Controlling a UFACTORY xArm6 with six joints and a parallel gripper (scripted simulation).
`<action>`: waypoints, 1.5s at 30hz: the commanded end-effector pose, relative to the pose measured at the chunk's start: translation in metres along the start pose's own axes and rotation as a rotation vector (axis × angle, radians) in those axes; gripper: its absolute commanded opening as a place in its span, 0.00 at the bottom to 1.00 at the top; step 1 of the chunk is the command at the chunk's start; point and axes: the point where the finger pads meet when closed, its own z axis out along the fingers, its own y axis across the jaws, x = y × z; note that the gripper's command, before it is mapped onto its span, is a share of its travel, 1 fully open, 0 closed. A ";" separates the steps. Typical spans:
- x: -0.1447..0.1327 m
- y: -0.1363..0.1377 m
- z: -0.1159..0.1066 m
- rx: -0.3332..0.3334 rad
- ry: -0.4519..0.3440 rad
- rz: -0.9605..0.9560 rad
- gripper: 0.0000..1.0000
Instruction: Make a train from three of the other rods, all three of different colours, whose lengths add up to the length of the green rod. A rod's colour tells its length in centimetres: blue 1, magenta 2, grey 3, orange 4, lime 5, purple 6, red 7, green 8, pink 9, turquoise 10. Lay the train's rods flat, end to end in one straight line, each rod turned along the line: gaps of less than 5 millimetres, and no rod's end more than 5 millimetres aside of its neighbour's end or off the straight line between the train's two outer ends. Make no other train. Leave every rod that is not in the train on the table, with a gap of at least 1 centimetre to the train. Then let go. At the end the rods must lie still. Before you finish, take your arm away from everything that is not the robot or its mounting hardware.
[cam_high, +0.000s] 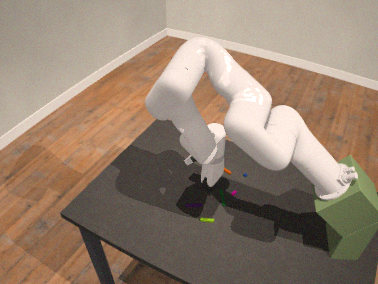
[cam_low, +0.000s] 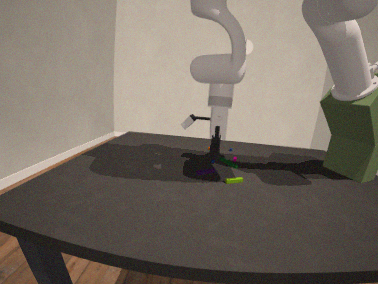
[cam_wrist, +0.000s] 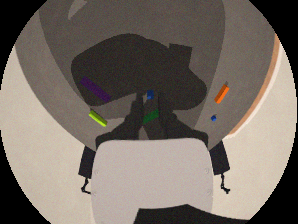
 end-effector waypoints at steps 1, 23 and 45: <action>0.001 0.000 0.000 0.000 0.001 0.000 0.24; 0.001 0.000 0.004 0.000 0.001 0.000 0.24; 0.001 0.000 0.014 0.000 0.001 0.000 0.24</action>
